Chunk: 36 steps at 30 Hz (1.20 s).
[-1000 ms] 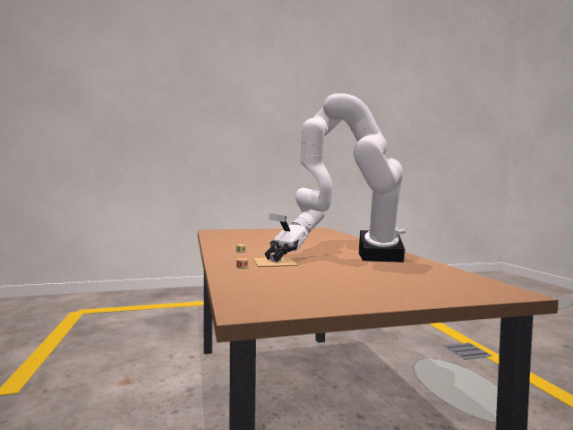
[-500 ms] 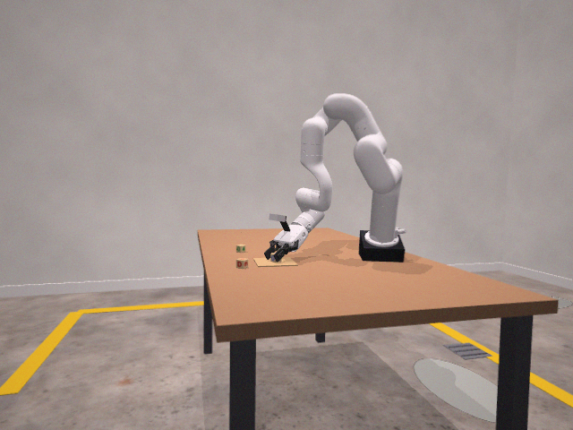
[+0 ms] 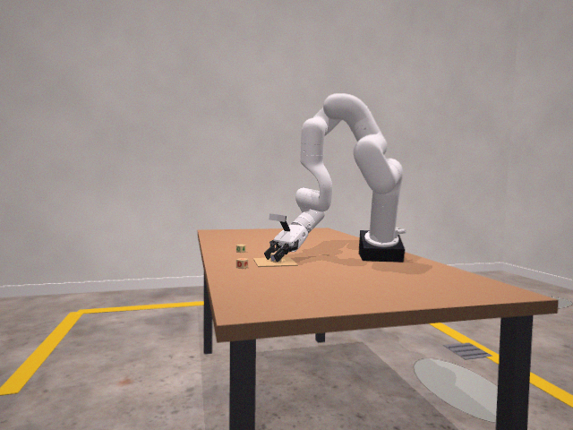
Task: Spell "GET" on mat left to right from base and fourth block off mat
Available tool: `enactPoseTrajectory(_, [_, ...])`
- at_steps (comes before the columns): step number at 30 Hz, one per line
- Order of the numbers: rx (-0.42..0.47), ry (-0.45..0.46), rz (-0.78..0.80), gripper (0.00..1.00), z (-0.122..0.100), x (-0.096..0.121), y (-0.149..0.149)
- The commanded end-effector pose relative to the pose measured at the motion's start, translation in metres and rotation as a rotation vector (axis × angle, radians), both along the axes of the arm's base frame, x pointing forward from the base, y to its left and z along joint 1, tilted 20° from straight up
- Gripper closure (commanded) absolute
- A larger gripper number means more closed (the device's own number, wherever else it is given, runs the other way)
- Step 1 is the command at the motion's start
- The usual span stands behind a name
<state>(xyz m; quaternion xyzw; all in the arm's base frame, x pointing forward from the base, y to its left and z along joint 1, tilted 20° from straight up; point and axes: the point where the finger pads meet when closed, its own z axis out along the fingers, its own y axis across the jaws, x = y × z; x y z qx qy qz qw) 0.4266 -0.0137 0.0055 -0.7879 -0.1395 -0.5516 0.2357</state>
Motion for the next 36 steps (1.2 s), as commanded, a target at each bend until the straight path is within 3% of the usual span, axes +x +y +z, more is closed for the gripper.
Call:
enactPoseTrajectory(1, [-0.002, -0.002, -0.001, 0.53, 0.001, 0.001, -0.001])
enactPoseTrajectory(21, [-0.002, -0.002, -0.001, 0.53, 0.002, 0.000, -0.002])
enactPoseTrajectory(36, [-0.002, -0.002, -0.001, 0.53, 0.041, -0.005, -0.014])
